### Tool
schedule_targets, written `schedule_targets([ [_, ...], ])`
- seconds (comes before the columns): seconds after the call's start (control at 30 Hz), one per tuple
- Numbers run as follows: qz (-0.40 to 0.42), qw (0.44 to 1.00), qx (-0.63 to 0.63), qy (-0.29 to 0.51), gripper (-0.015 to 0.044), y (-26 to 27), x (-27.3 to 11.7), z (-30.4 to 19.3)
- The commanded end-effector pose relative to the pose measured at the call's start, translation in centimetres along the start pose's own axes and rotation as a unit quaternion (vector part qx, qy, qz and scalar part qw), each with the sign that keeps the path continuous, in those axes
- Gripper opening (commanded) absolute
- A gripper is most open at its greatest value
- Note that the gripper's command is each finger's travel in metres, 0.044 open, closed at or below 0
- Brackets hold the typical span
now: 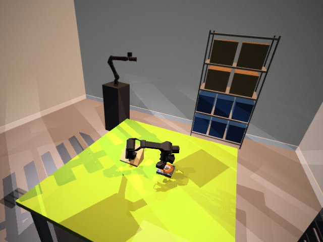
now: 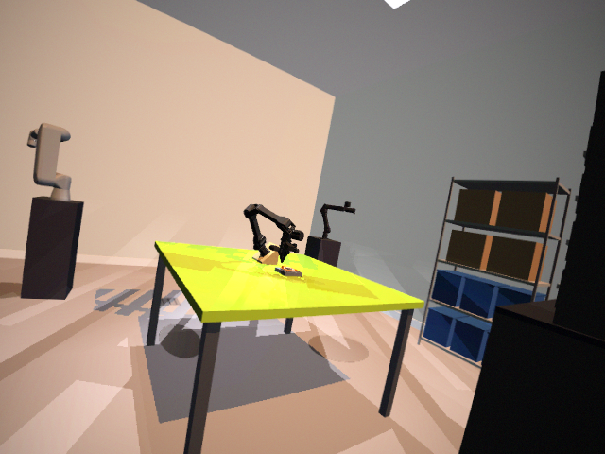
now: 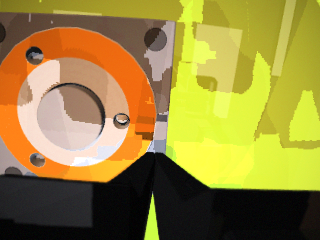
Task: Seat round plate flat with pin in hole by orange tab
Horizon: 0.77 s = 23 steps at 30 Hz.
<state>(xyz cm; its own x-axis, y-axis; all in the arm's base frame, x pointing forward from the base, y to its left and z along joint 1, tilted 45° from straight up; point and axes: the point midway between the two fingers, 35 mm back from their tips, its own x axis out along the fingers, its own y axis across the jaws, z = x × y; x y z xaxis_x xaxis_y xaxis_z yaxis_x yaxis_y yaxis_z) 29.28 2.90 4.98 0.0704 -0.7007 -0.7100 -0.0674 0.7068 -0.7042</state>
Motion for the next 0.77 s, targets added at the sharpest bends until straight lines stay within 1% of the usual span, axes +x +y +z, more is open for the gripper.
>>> schedule_targets([
  [0.0,0.004,1.000,0.003,-0.003,0.0000,0.04,-1.93,0.03],
  [0.1,0.004,1.000,0.003,-0.003,0.0000,0.02,-2.64,-0.02],
  [0.13,0.001,1.000,-0.001,-0.003,0.0000,0.08,-1.71,0.04],
  [0.73,0.001,1.000,-0.001,-0.003,0.0000,0.08,-1.71,0.04],
])
